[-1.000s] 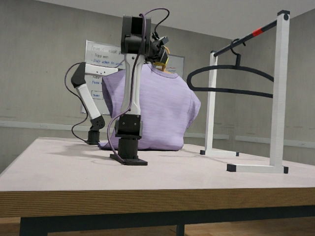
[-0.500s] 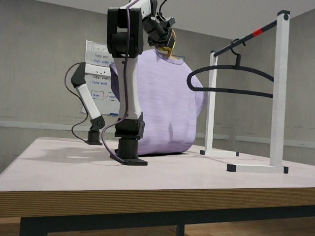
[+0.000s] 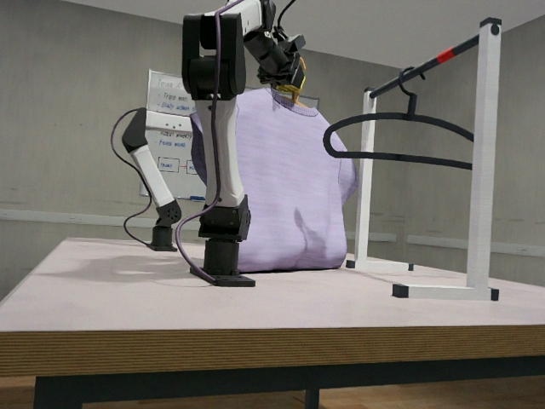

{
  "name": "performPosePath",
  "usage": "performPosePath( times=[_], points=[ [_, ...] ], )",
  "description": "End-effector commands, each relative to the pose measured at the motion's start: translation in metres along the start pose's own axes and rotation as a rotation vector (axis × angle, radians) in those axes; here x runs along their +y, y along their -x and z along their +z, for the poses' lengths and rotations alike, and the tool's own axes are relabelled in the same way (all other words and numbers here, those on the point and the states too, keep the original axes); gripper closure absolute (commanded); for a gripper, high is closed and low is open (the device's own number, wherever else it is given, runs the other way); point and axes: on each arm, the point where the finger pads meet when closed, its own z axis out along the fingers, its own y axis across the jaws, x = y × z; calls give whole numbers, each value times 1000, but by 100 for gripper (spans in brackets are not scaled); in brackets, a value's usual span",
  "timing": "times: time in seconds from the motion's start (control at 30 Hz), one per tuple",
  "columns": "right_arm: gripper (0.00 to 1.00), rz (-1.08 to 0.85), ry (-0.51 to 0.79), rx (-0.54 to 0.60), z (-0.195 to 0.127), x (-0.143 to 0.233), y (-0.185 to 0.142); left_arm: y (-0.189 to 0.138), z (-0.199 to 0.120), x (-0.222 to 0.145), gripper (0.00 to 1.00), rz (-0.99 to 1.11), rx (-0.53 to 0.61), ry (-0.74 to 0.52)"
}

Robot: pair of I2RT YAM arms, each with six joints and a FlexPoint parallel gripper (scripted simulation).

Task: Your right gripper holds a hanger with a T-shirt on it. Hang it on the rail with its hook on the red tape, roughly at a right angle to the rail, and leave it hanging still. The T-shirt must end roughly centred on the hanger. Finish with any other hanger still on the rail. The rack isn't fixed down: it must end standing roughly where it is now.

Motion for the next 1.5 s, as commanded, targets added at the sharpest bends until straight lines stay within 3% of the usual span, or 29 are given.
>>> performPosePath(
  times=[0.0,0.27,0.43,0.5,0.8,1.07,1.13,1.27,1.47],
  points=[
    [100,47,-48,-40,-7,-9,8,10,-16,-22,0,9,15,-81],
    [100,158,-323,-38,-12,-22,2,50,-77,-111,0,27,10,-362],
    [100,183,-391,-37,-12,-13,3,76,-110,-170,0,30,-6,-558],
    [100,183,-391,-37,-12,-13,3,76,-110,-170,0,30,-6,-558],
    [100,197,-425,-40,-8,-2,8,110,-166,-254,0,36,-12,-858],
    [100,211,-337,-21,11,15,18,121,-181,-277,0,35,-18,-938],
    [100,213,-305,-13,31,18,28,123,-183,-280,0,34,-20,-948],
    [100,205,-316,-2,80,0,41,123,-183,-281,0,34,-20,-945],
    [100,201,-347,-37,125,-46,65,123,-183,-281,0,34,-20,-948]
  ],
)
